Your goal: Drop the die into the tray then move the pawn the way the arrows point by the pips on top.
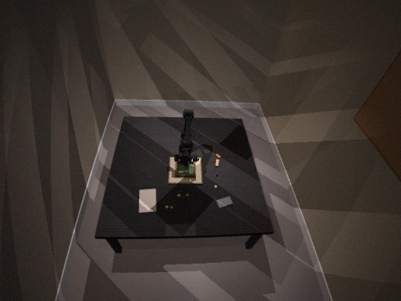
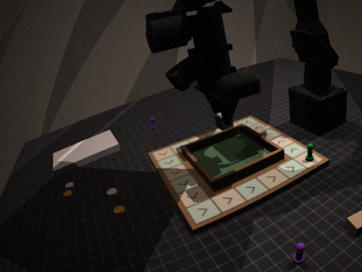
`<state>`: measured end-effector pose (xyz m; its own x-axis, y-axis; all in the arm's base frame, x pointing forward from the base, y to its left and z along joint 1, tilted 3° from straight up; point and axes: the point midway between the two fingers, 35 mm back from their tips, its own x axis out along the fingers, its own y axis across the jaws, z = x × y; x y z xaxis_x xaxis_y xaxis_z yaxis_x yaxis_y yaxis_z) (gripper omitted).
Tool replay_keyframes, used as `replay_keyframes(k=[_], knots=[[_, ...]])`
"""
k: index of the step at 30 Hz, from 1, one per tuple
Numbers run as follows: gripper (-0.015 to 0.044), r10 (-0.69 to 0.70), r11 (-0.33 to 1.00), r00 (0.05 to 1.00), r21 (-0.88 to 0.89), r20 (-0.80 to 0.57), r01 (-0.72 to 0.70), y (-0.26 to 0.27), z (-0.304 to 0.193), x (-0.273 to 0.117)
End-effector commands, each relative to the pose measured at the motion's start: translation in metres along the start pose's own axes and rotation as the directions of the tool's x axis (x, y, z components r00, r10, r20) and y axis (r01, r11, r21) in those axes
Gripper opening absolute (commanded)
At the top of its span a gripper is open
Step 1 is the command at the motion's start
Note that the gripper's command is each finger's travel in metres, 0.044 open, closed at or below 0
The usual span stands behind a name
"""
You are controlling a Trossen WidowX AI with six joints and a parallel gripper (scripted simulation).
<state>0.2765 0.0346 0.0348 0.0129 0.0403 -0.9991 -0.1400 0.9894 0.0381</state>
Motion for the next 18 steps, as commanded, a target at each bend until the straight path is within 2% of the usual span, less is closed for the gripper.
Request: replay_keyframes(k=[1,9,18], knots=[[0.0000,0.004,1.000,0.998,0.002,0.065,-0.004,0.002,-0.001,0.005],[0.0000,0.004,1.000,0.944,0.005,0.331,-0.006,0.000,0.007,0.013],[0.0000,0.001,1.000,0.802,0.003,0.598,-0.004,-0.001,0.010,0.018]])
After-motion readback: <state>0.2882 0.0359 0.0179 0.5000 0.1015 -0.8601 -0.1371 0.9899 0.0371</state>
